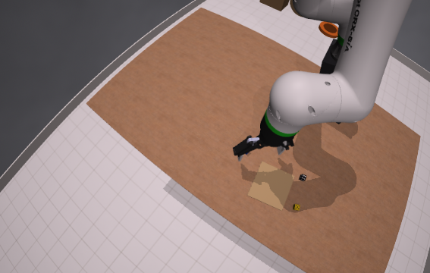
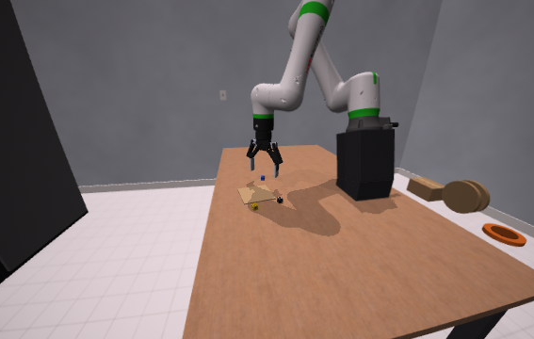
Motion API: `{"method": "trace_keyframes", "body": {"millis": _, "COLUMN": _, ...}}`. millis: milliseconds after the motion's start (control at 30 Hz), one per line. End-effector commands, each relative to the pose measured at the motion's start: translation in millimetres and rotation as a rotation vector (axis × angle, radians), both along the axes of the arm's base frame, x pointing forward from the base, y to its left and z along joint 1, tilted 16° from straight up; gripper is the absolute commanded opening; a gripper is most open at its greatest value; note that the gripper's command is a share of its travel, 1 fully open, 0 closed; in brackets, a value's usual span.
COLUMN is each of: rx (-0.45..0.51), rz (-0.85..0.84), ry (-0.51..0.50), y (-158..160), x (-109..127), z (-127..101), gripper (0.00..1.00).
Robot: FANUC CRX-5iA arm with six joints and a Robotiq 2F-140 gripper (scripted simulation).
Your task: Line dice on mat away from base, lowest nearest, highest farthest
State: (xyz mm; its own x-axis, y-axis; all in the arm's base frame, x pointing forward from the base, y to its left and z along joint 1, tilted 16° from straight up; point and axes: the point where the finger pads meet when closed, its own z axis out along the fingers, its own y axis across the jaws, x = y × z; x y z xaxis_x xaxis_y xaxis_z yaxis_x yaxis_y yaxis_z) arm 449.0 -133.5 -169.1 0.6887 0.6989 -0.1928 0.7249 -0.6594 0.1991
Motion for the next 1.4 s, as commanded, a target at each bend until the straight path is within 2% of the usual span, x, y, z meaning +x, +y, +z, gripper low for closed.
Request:
{"method": "trace_keyframes", "body": {"millis": 0, "rx": -0.002, "rz": 0.000, "ry": -0.002, "y": 15, "x": -2, "z": -4, "gripper": 1.00}}
{"method": "trace_keyframes", "body": {"millis": 467, "rx": -0.002, "rz": 0.000, "ry": -0.002, "y": 130, "x": -25, "z": -38, "gripper": 1.00}}
{"method": "trace_keyframes", "body": {"millis": 533, "rx": -0.002, "rz": 0.000, "ry": -0.002, "y": 130, "x": -25, "z": -38, "gripper": 1.00}}
{"method": "trace_keyframes", "body": {"millis": 767, "rx": -0.002, "rz": 0.000, "ry": -0.002, "y": 172, "x": -33, "z": -50, "gripper": 1.00}}
{"method": "trace_keyframes", "body": {"millis": 967, "rx": -0.002, "rz": 0.000, "ry": -0.002, "y": 188, "x": -36, "z": -55, "gripper": 1.00}}
{"method": "trace_keyframes", "body": {"millis": 1367, "rx": -0.002, "rz": 0.000, "ry": -0.002, "y": 190, "x": -36, "z": -55, "gripper": 1.00}}
